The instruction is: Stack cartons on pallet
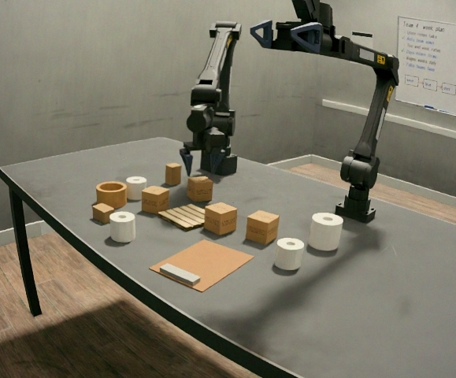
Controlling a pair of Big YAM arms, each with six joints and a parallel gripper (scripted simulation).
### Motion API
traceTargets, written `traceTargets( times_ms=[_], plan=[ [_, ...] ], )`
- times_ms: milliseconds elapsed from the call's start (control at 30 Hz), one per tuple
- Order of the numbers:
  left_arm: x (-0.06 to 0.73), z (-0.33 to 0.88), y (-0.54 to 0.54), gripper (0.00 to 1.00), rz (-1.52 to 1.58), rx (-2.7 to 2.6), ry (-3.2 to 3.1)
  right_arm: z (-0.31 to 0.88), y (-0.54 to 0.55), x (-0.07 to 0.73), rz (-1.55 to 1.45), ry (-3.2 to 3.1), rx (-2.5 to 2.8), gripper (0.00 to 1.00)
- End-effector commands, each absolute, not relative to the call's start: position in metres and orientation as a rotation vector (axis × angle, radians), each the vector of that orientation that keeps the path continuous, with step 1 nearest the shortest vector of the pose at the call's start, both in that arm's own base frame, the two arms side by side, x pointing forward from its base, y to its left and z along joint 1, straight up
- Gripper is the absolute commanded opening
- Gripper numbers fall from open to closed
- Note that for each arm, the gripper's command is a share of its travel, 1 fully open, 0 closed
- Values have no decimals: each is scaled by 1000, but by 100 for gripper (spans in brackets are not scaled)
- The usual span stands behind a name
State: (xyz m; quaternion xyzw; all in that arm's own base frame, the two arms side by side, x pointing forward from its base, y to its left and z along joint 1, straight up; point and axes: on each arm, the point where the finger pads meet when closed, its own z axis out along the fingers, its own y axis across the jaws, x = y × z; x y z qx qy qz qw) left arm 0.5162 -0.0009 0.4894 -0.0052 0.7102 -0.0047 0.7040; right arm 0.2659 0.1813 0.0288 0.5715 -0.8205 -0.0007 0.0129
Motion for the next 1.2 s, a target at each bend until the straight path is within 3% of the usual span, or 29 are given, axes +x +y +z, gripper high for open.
traceTargets(
  times_ms=[0,1167],
  plan=[
    [518,498,0,100,0,0,1560,34,197,295,3,-2591,1820,83],
    [518,498,0,100,0,0,1560,-26,187,277,1,-2553,1799,83]
  ],
)
